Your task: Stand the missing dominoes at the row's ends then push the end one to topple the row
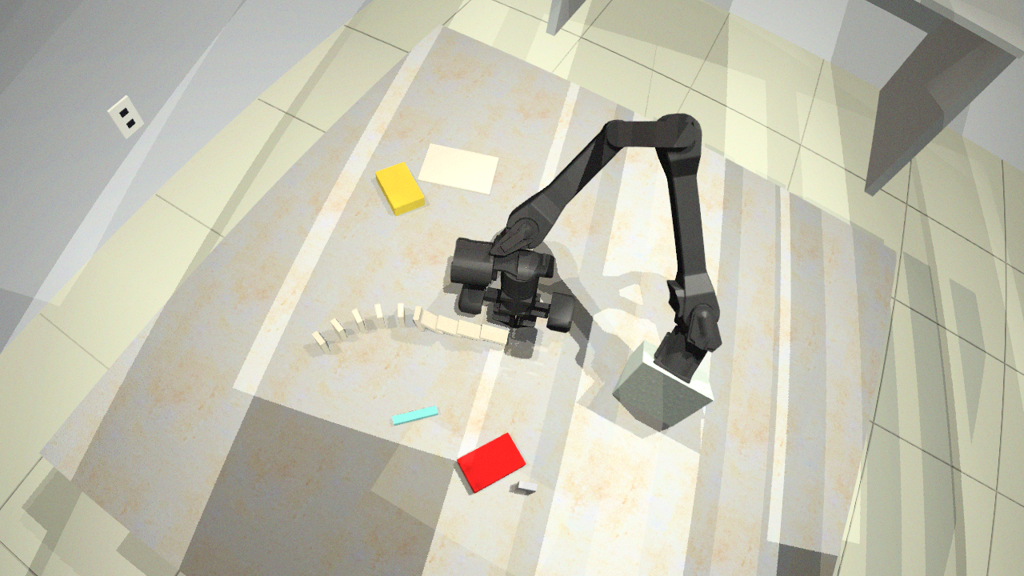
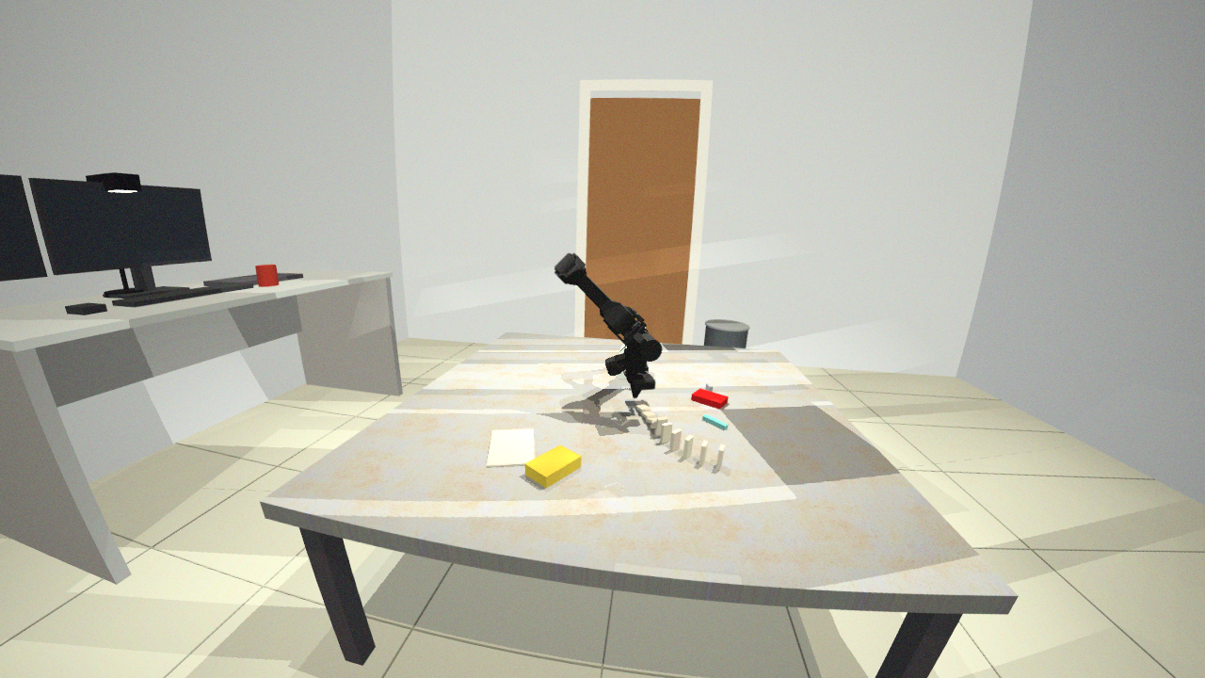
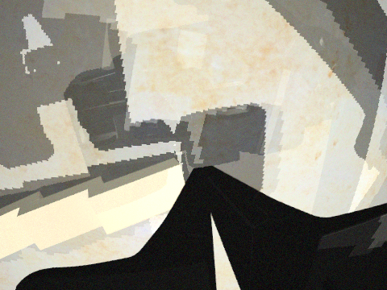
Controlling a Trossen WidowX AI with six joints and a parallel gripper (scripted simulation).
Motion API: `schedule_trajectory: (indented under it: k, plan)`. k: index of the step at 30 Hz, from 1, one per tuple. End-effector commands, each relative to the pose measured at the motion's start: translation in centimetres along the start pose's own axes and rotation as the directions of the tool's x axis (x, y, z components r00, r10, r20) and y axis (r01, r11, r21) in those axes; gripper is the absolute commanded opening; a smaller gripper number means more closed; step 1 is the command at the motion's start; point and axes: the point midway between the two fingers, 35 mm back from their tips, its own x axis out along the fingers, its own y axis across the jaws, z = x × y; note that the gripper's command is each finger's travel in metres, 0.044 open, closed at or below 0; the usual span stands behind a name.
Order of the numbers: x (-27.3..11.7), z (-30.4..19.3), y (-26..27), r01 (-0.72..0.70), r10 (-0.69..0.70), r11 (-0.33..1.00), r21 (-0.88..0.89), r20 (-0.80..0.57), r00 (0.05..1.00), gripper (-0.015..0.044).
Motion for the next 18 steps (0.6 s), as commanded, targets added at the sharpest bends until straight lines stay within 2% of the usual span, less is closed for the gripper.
schedule_trajectory:
  k: [1, 5, 18]
  plan:
    - [-2.8, 0.0, 1.4, -0.027, 0.027, 1.0, 0.01, 0.005, 1.0, 0.0]
    - [-4.9, -2.1, 2.3, -0.069, 0.071, 0.995, -0.075, 0.029, 0.997, 0.0]
    - [-4.9, -2.1, 2.3, -0.069, 0.071, 0.995, -0.075, 0.029, 0.997, 0.0]
